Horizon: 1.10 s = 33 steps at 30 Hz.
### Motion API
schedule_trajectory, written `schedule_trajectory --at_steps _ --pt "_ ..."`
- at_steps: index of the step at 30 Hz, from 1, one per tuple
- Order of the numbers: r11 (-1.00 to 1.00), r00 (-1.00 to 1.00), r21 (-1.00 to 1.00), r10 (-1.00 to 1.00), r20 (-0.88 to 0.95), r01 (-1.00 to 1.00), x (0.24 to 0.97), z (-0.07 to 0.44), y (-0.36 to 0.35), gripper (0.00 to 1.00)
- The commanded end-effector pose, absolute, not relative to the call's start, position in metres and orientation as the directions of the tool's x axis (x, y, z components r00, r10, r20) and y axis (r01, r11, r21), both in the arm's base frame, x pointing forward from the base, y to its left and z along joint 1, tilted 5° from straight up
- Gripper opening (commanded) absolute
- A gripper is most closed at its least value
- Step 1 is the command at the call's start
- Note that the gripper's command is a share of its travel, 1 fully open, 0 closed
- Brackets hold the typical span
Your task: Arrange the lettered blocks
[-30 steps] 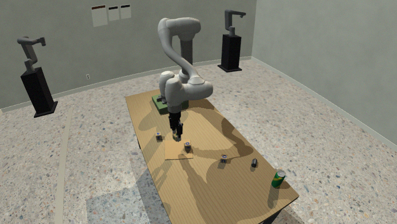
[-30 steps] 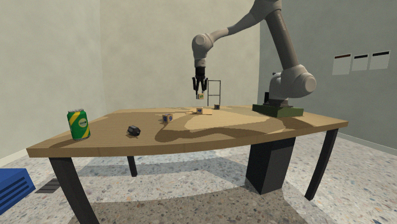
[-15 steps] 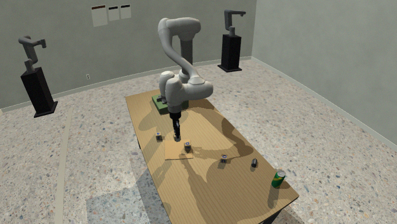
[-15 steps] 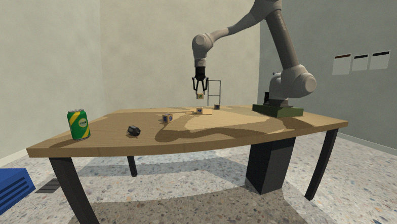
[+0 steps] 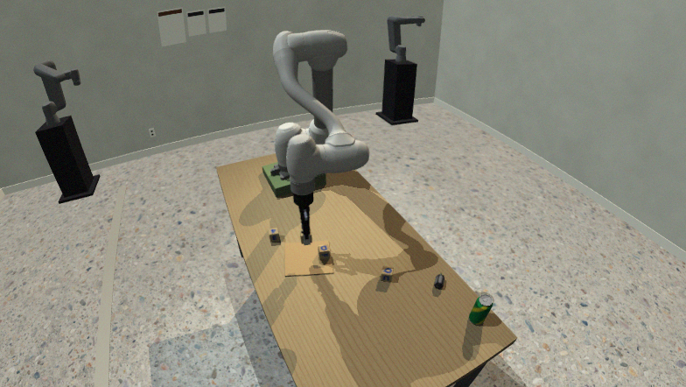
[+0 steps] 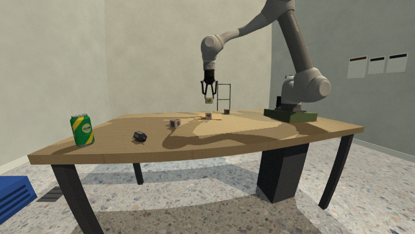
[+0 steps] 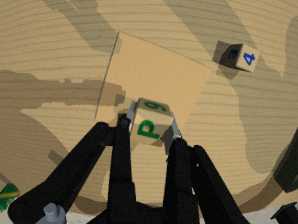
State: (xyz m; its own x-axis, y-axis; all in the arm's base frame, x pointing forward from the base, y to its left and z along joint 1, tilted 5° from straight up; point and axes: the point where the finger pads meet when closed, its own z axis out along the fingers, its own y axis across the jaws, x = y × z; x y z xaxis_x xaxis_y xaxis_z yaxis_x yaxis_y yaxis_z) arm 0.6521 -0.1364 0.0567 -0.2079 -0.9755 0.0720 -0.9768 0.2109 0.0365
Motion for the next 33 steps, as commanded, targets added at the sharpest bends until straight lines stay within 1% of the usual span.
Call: schedule_trajectory --at_steps 1,8,16,18,27,33 --pt "0.211 -0.208 0.035 -0.975 0.072 -0.977 0.653 0.057 -0.136 0.33" --pt "0.211 -0.209 0.035 -0.975 0.072 -0.977 0.652 0.054 -0.137 0.33" --pt "0.212 -0.209 0.035 -0.975 0.072 -0.977 0.651 0.027 -0.138 0.33" --pt "0.212 -0.209 0.035 -0.975 0.072 -0.977 0.651 0.027 -0.138 0.33" --pt "0.212 -0.209 0.035 -0.975 0.072 -0.977 0.649 -0.016 -0.141 0.33" --pt "0.212 -0.209 0.035 -0.975 0.072 -0.977 0.648 -0.034 -0.142 0.33"
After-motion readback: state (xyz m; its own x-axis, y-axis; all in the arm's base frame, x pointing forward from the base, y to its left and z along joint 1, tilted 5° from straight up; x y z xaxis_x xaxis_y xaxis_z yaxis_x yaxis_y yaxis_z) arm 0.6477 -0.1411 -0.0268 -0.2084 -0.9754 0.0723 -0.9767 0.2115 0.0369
